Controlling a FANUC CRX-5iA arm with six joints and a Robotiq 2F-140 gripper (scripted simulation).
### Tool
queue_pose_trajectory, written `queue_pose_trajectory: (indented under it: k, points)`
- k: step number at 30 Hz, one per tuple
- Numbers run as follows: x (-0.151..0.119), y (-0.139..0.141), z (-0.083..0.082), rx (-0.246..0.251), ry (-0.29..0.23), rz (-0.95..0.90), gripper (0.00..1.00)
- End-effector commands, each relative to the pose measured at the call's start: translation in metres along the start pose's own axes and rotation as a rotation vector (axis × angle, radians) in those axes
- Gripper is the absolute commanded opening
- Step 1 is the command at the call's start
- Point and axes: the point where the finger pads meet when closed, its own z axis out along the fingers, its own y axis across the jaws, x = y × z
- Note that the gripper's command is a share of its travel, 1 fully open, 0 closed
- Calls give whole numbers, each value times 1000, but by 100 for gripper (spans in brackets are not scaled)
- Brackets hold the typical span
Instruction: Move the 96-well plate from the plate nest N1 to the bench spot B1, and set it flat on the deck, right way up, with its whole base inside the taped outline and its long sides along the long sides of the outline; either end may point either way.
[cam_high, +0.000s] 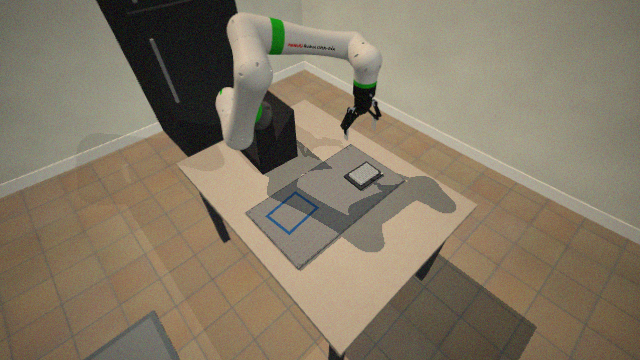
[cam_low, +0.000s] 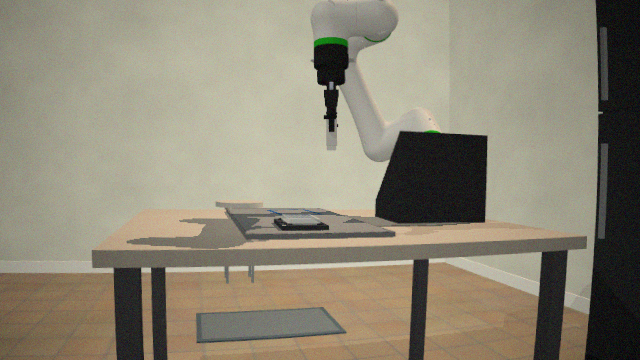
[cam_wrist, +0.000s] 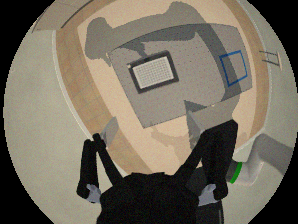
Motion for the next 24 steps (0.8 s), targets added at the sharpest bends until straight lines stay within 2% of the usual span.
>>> queue_pose_trajectory:
  k: [1, 3, 10, 13, 19, 24]
  points:
    - [13, 0, 14, -3, 9, 141, 100]
    - [13, 0, 14, -4, 11, 206, 100]
    - [32, 1, 37, -8, 18, 439, 100]
    - [32, 1, 37, -8, 19, 467, 100]
    - [49, 2, 60, -9, 25, 667, 100]
    - [57, 3, 72, -10, 30, 833, 100]
